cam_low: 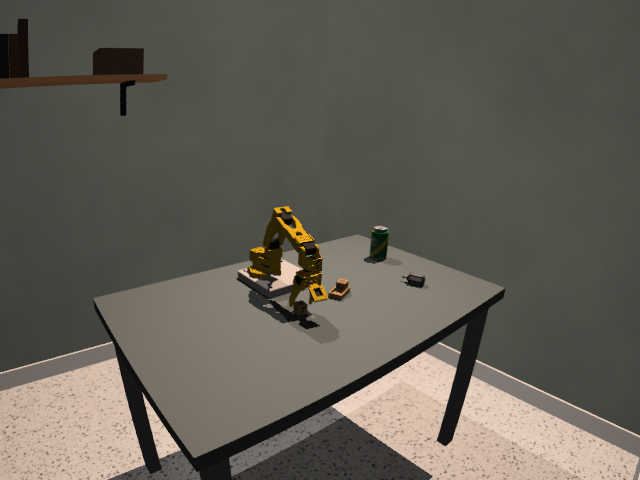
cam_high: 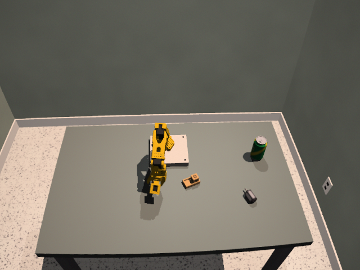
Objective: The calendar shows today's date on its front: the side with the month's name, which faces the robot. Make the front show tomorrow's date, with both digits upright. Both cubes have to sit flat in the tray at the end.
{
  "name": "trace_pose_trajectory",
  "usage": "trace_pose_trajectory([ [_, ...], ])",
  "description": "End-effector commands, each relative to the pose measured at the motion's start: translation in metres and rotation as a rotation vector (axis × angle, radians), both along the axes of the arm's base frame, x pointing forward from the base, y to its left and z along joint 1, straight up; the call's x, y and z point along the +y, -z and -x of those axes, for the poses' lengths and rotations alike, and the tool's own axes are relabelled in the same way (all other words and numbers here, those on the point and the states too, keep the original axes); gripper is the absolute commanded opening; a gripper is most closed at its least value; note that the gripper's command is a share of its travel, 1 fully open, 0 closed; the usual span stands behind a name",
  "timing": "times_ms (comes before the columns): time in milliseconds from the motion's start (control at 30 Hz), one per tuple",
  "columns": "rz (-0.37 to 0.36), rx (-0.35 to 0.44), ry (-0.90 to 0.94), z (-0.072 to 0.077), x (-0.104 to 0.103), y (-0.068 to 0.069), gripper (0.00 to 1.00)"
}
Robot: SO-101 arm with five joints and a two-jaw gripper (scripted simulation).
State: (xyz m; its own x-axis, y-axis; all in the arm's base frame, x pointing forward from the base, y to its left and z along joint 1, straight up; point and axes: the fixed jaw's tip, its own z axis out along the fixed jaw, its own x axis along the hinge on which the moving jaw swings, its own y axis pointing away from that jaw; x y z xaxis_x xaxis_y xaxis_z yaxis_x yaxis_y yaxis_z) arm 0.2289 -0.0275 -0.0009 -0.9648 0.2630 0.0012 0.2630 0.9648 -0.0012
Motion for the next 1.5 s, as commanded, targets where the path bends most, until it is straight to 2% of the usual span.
trace_pose_trajectory([
  [0,-0.004,0.017,-0.016,0.0027,0.0027,0.0080,0.35],
  [700,-0.004,0.017,-0.016,0.0032,0.0021,0.0110,0.34],
  [1467,-0.004,0.016,-0.016,0.0052,-0.0056,0.0110,0.23],
])
